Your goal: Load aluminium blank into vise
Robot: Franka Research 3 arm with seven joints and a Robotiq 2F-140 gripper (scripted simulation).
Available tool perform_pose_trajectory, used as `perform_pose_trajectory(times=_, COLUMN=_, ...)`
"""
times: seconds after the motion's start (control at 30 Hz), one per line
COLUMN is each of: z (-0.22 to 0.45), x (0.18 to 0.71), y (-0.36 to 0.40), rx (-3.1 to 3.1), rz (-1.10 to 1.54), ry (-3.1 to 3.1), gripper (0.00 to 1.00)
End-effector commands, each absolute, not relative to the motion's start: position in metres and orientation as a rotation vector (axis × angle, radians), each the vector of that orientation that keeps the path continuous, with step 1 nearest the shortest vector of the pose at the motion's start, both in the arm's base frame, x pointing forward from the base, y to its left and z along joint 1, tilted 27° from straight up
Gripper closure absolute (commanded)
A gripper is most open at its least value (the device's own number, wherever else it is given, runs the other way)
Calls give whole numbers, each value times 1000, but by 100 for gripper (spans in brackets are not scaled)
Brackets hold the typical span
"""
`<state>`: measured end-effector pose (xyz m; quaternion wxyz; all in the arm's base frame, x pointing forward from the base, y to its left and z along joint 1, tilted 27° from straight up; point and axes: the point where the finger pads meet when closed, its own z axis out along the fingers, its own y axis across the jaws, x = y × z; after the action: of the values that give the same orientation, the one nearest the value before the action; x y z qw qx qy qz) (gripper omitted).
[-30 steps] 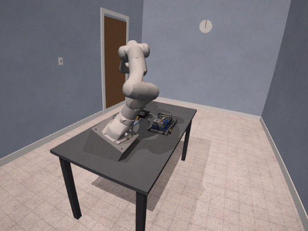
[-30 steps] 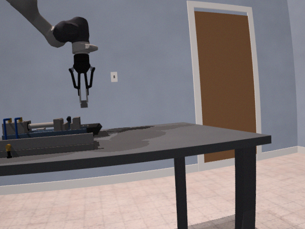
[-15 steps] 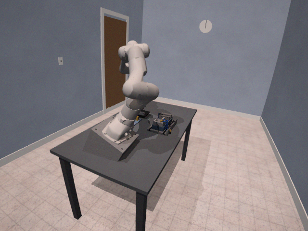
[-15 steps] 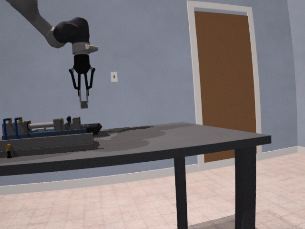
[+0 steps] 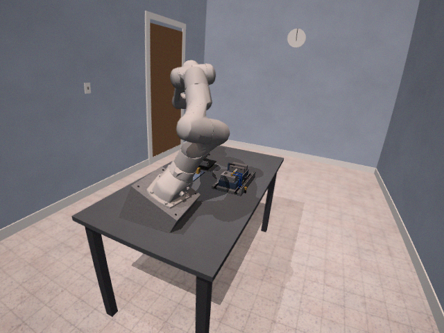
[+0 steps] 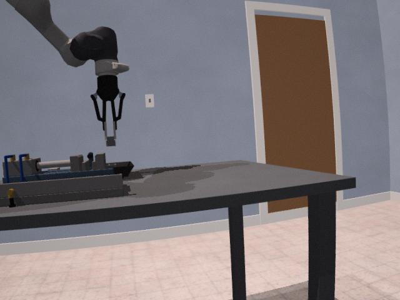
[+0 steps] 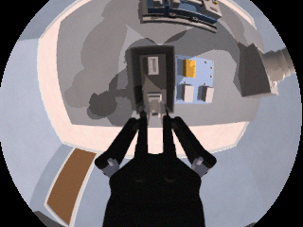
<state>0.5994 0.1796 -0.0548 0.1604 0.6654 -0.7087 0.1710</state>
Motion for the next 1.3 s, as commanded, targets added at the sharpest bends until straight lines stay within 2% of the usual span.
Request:
perform_pose_trajectory(times=0.0, z=-62, x=600, y=178, rx=1908, rz=488, ry=-2025, gripper=100)
perform_pose_trajectory(times=1.27, z=-115, x=601, y=151, rx=1908, rz=488, ry=-2025, gripper=100)
